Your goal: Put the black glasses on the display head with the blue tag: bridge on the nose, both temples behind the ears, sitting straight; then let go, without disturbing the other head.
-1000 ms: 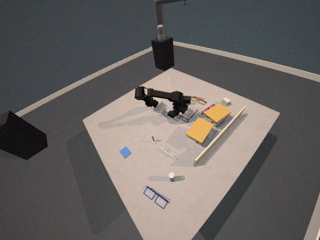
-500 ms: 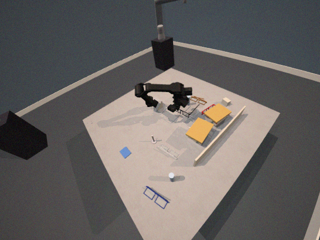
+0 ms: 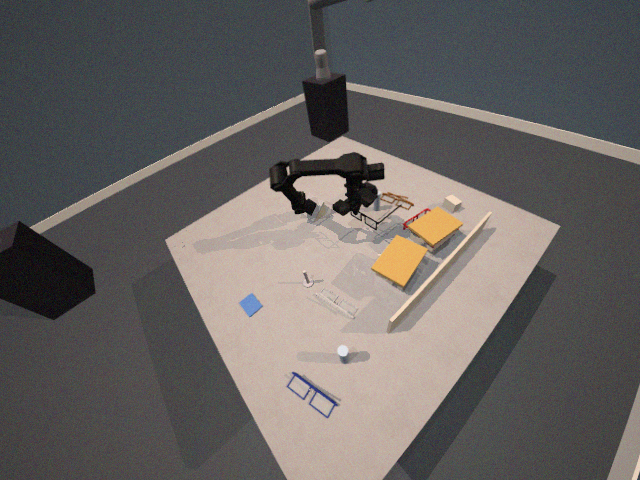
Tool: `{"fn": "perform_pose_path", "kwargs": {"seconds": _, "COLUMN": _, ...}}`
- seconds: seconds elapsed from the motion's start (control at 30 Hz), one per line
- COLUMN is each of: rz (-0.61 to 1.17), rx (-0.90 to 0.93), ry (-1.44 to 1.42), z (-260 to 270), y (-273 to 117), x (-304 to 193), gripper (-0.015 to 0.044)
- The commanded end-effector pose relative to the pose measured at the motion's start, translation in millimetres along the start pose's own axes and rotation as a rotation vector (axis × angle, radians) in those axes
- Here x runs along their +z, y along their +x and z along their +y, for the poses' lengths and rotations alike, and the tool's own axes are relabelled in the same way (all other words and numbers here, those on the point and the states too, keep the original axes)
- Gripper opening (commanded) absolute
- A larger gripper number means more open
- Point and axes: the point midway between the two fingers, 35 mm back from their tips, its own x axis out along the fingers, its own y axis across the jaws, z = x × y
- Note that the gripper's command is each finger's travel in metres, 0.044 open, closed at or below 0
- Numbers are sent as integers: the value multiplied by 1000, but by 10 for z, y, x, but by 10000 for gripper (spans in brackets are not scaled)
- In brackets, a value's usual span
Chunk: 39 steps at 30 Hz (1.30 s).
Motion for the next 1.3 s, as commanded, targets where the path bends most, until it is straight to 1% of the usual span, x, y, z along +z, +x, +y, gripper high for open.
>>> {"fn": "perform_pose_path", "kwargs": {"seconds": 0.0, "rz": -43, "rx": -16, "ry": 96, "z": 53, "y": -26, "x": -26, "gripper": 0}}
{"fn": "perform_pose_path", "kwargs": {"seconds": 0.33, "rz": -164, "rx": -26, "ry": 377, "z": 186, "y": -104, "x": -100, "gripper": 0}}
{"fn": "perform_pose_path", "kwargs": {"seconds": 0.63, "rz": -278, "rx": 5, "ry": 630, "z": 301, "y": -179, "x": -175, "gripper": 0}}
{"fn": "perform_pose_path", "kwargs": {"seconds": 0.97, "rz": -401, "rx": 86, "ry": 907, "z": 423, "y": -265, "x": -269, "gripper": 0}}
{"fn": "perform_pose_path", "kwargs": {"seconds": 1.27, "rz": -498, "rx": 201, "ry": 1151, "z": 529, "y": -347, "x": -362, "gripper": 0}}
